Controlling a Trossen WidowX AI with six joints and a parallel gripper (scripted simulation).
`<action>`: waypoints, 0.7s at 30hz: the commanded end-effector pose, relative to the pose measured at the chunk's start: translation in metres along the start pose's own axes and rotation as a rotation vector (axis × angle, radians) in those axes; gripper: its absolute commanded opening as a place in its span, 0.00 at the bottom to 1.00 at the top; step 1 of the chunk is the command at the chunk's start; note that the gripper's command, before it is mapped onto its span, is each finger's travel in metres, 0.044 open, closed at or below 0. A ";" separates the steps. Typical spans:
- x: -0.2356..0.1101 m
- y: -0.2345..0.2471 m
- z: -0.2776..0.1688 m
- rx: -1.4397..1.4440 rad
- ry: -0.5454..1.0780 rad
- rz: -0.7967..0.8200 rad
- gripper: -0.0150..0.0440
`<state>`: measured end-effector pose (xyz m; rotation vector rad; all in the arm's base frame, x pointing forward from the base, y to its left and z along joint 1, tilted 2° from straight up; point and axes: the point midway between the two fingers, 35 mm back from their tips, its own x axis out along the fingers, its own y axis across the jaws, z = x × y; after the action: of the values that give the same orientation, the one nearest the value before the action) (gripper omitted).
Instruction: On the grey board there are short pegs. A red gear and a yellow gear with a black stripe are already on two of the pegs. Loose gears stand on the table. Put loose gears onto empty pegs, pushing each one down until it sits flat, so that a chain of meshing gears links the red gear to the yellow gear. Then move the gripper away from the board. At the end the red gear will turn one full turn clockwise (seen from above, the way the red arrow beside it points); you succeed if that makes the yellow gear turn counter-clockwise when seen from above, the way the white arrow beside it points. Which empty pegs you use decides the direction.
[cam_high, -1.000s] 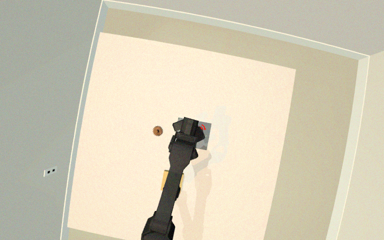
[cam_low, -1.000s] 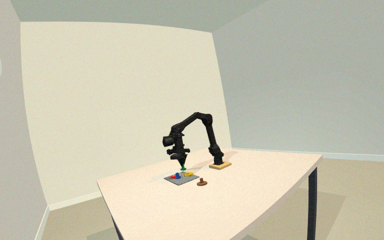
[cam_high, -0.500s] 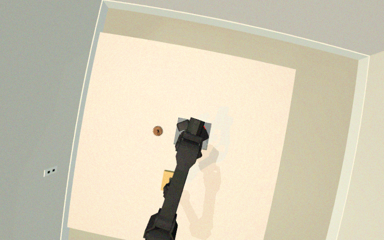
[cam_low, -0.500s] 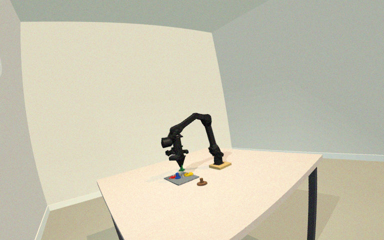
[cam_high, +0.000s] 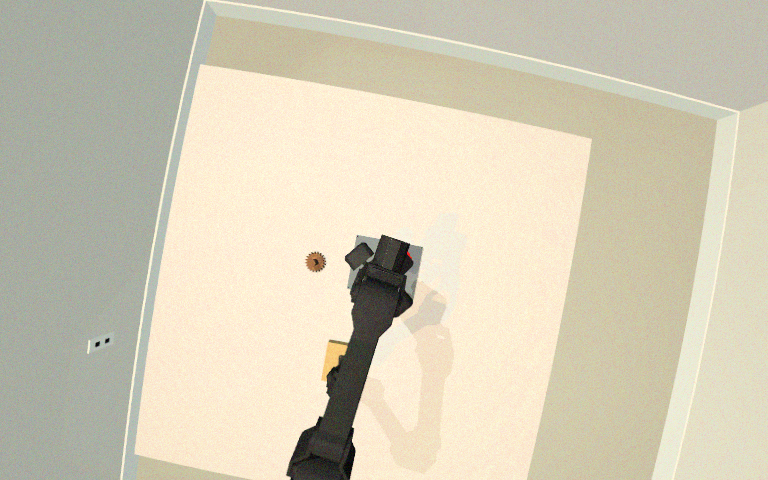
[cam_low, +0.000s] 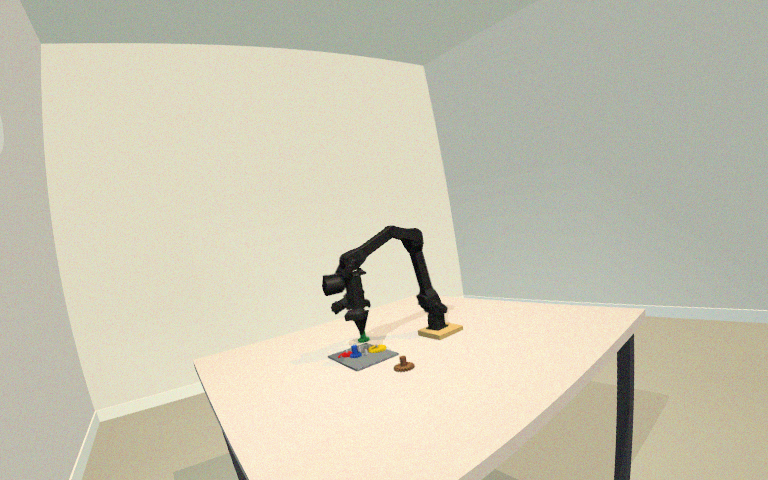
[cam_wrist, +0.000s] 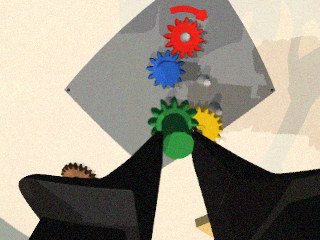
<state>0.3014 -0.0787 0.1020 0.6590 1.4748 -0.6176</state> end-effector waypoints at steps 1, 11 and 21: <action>0.000 0.000 0.000 -0.105 0.001 -0.001 0.25; 0.000 0.000 0.000 -0.161 0.001 -0.001 0.25; 0.011 0.000 -0.001 -0.373 0.002 -0.001 0.25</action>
<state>0.3027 -0.0788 0.0965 0.4128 1.5253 -0.3729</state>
